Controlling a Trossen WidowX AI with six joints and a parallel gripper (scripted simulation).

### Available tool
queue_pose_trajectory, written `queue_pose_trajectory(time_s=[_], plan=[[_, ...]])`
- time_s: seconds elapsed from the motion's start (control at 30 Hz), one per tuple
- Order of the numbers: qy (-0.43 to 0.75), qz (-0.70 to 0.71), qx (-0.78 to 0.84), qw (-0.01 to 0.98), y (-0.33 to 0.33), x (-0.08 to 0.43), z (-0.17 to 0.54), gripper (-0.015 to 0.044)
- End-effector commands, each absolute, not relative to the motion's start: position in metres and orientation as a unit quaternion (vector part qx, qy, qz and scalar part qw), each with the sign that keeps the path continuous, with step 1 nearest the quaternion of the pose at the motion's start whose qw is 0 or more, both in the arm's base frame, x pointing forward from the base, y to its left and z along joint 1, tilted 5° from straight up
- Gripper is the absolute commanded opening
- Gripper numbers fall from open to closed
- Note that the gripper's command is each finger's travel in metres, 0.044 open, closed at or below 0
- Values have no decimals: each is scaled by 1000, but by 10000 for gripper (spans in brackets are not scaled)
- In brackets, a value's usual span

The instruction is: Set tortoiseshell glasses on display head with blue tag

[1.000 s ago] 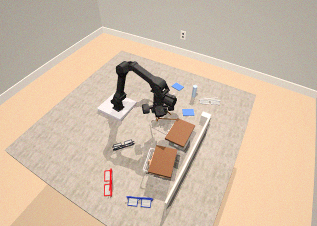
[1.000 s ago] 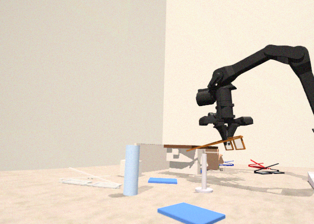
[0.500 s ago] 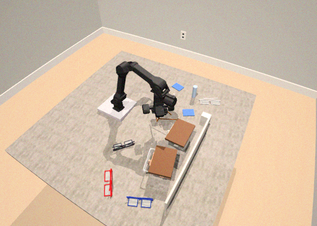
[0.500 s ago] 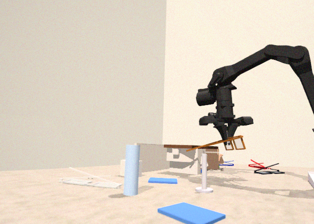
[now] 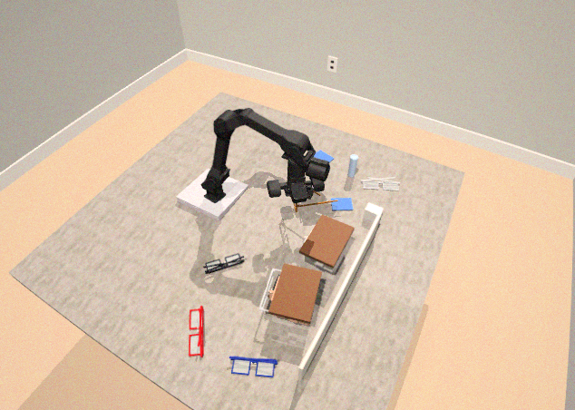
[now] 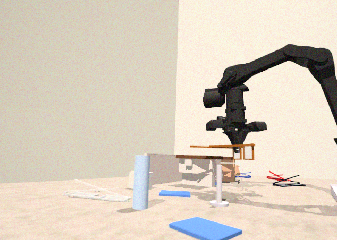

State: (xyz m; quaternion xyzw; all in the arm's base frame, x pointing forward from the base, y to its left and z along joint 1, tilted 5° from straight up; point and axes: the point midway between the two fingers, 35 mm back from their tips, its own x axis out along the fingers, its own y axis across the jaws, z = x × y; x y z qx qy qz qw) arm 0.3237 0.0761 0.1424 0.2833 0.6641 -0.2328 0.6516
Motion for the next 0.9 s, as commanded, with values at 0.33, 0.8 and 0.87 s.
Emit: queue_pose_trajectory(time_s=[0.33,0.8,0.87], plan=[[664,-228,290,651,161,313,151,0],[664,-222,296,650,223,290,159,0],[664,-222,296,650,223,290,159,0]])
